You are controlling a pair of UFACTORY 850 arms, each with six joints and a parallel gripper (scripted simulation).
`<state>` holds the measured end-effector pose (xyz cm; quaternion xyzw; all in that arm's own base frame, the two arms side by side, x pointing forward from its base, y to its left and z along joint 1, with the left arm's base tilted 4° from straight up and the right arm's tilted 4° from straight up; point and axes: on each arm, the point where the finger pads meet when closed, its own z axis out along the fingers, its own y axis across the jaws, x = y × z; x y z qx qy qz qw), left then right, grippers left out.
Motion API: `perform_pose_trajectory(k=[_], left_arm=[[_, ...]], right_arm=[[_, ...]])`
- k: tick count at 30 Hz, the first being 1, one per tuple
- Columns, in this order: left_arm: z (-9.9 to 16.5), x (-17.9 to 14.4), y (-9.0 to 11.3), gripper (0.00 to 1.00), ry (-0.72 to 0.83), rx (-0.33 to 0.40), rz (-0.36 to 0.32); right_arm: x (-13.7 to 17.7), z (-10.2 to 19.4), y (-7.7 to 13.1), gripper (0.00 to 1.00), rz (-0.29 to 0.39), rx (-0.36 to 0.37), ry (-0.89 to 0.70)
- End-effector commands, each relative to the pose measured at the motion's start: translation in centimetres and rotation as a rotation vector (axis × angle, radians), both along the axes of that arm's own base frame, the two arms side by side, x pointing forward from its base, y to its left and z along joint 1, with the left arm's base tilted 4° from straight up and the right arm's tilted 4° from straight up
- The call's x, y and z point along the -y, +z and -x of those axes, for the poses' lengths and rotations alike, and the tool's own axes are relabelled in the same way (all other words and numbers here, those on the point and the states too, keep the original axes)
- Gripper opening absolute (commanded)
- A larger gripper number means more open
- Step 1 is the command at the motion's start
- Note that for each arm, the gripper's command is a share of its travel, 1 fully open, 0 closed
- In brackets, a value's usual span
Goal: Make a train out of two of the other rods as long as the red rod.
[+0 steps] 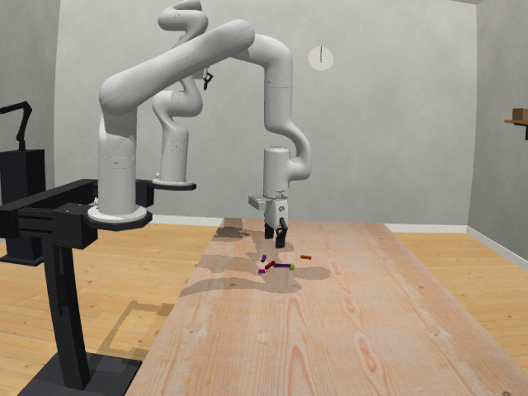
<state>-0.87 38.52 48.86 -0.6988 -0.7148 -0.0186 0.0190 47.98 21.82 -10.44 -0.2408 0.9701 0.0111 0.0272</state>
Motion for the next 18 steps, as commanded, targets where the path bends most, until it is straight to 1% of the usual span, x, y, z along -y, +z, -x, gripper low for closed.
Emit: perform_pose_trajectory(k=[1, 2, 4, 6, 18], left_arm=[[0.0, 0.0, 0.1, 1.0, 0.0, 0.0, -0.002], [0.0, 0.0, 0.1, 1.0, 0.0, 0.0, -0.002], [0.0, 0.0, 0.1, 1.0, 0.0, 0.0, -0.002], [0.0, 0.0, 0.1, 1.0, 0.0, 0.0, -0.002], [0.0, 0.0, 0.1, 1.0, 0.0, 0.0, -0.002]], right_arm=[[-0.4, -0.5, -0.1, 1.0, -0.006, -0.018, -0.166], [-0.4, -0.6, -0.1, 1.0, -0.008, -0.019, -0.193], [-0.4, -0.6, -0.1, 1.0, -0.008, -0.019, -0.193], [-0.6, -0.8, -0.2, 1.0, -0.013, -0.025, -0.293], [-1.0, -1.6, -0.4, 1.0, -0.022, -0.043, -0.603]])
